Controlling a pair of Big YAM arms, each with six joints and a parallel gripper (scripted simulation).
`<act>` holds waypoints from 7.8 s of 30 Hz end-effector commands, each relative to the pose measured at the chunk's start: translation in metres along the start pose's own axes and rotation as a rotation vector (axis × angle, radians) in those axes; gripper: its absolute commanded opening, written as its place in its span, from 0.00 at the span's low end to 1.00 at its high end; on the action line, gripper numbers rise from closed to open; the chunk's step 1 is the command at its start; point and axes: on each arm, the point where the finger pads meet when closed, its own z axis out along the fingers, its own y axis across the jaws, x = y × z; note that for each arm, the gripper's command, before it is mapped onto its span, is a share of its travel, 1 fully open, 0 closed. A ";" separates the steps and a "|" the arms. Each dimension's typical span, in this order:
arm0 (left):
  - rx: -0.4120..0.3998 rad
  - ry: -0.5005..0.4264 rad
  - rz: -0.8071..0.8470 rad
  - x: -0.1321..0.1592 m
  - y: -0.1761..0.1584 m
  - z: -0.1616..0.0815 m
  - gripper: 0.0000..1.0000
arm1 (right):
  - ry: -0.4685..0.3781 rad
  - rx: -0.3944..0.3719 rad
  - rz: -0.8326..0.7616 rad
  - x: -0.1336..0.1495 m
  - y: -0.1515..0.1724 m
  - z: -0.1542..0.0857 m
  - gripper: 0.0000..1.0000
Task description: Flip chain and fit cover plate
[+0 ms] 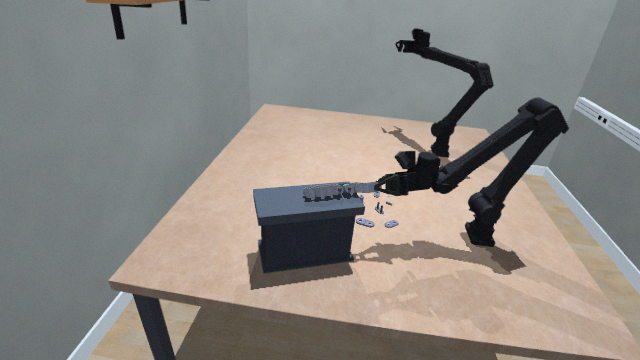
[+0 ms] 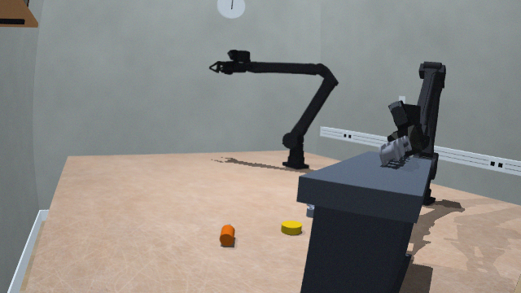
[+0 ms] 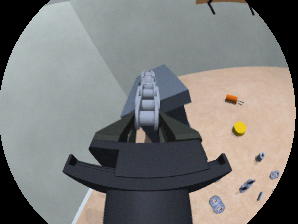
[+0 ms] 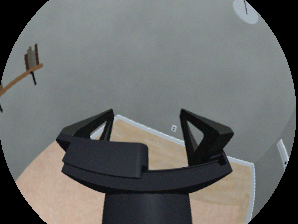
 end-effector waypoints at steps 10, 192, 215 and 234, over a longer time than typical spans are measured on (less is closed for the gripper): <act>-0.030 -0.078 0.085 -0.045 0.011 0.017 0.19 | -0.064 -0.005 0.000 -0.044 0.004 0.002 1.00; 0.009 -0.002 1.133 -0.001 -0.029 0.001 0.19 | -0.064 -0.005 0.000 -0.044 0.004 0.002 1.00; 0.032 0.011 1.119 0.007 -0.034 -0.001 0.19 | -0.064 -0.005 0.000 -0.044 0.004 0.002 1.00; 0.040 0.015 1.123 0.010 -0.035 -0.002 0.19 | -0.064 -0.005 0.000 -0.044 0.004 0.002 1.00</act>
